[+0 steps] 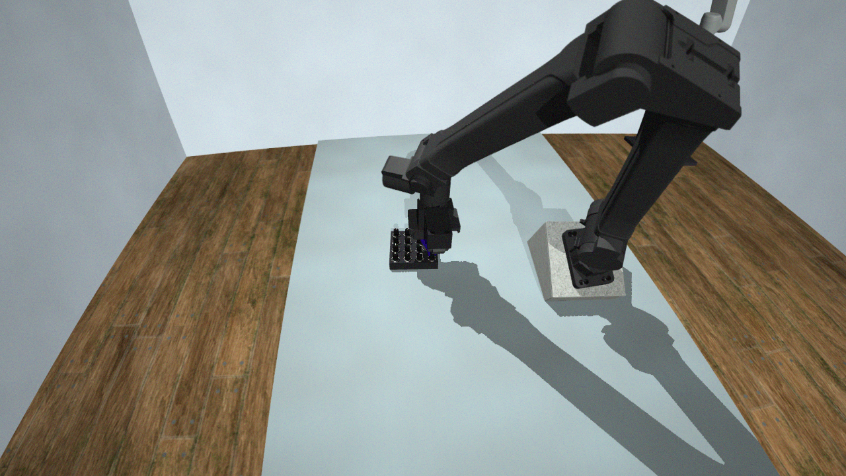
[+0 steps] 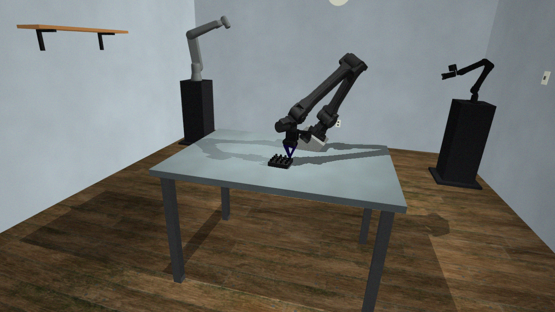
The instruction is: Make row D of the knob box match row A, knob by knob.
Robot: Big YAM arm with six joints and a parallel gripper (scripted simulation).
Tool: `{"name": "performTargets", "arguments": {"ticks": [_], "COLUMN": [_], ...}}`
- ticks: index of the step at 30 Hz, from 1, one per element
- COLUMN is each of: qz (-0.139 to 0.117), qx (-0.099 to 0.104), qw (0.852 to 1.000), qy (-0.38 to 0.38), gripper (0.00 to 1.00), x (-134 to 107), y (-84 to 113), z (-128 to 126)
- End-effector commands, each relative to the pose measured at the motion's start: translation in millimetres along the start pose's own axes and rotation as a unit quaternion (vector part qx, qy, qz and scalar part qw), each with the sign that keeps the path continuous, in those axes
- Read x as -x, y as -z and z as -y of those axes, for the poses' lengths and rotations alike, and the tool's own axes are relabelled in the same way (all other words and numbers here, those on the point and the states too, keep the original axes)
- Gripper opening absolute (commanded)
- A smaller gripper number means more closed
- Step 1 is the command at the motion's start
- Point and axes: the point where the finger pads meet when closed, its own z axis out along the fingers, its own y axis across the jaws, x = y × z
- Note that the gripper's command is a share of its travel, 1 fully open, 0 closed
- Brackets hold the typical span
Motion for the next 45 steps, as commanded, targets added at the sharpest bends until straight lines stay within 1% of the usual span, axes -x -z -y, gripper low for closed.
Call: {"name": "performTargets", "arguments": {"ticks": [1, 6, 7, 28, 30, 31, 32, 34, 36, 37, 39, 43, 44, 45], "qz": [0.006, 0.006, 0.006, 0.007, 0.007, 0.005, 0.003, -0.007, -0.007, -0.002, -0.009, -0.01, -0.011, -0.008], "qx": [0.008, 0.008, 0.008, 0.008, 0.007, 0.003, -0.002, -0.02, -0.02, -0.006, -0.02, -0.02, -0.018, -0.012], "qw": [1.0, 1.0, 1.0, 1.0, 1.0, 1.0, 1.0, 1.0, 1.0, 1.0, 1.0, 1.0, 1.0, 1.0], "qy": [0.005, 0.005, 0.005, 0.004, 0.002, 0.0, -0.003, 0.008, 0.008, 0.008, 0.008, 0.007, 0.009, 0.004], "gripper": [0.09, 0.09, 0.2, 0.2, 0.2, 0.2, 0.2, 0.2, 0.2, 0.2, 0.2, 0.2, 0.2, 0.2], "x": [1.9, 1.9, 1.9, 1.6, -0.4, -3.3, -7.2, -7.4, -7.4, -0.1, -7.9, -5.6, -3.0, -1.1], "y": [-6.5, -6.5, -6.5, -5.9, -2.3, 1.2, 6.0, 23.0, 23.0, 16.8, 31.2, 42.5, 43.2, 41.7], "z": [-1.4, -1.4, -1.4, -1.5, -0.6, 1.9, 5.1, 18.4, 18.4, 6.3, 18.2, 19.6, 19.5, 12.2]}}
